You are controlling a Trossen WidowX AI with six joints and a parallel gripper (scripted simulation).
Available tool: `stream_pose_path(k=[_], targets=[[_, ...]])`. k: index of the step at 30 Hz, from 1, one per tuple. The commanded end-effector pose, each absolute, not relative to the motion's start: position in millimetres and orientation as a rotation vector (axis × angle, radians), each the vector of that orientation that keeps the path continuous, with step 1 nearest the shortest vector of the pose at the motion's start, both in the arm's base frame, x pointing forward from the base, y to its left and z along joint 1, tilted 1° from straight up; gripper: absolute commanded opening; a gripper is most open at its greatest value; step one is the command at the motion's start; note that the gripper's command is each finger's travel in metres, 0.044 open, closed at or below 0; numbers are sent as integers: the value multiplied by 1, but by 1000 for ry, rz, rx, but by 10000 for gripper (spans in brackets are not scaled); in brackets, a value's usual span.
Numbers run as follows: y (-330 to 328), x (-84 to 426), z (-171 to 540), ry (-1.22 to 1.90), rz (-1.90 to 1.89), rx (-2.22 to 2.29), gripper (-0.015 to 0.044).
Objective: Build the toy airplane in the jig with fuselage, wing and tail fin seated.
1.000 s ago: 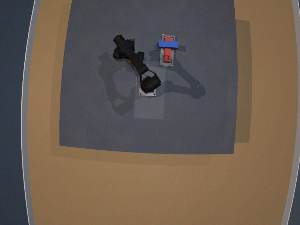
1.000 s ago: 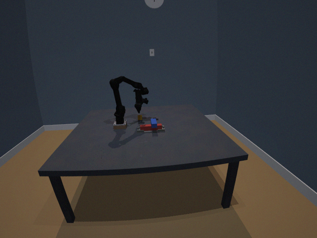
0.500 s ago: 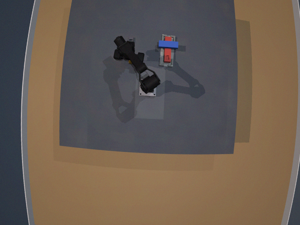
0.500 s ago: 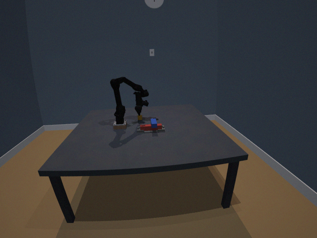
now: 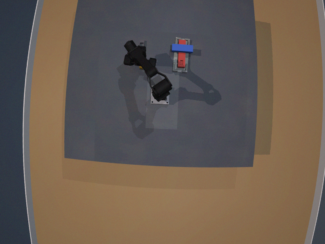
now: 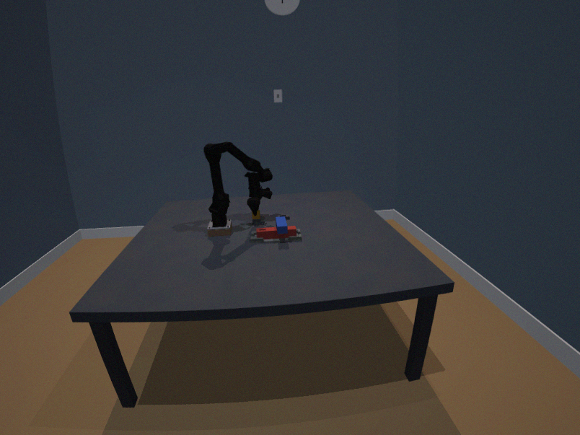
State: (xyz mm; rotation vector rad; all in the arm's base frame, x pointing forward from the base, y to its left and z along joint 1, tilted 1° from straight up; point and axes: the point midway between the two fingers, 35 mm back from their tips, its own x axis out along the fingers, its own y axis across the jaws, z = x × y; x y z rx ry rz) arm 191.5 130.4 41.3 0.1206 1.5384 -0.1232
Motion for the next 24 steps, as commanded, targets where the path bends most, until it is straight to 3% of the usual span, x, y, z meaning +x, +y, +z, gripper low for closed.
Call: stream_pose_path(k=[1,12,24], targets=[[129,190,31,1550,-130,119,440],[129,189,16,1550,-130,119,440],[129,189,16,1550,-130,119,125]])
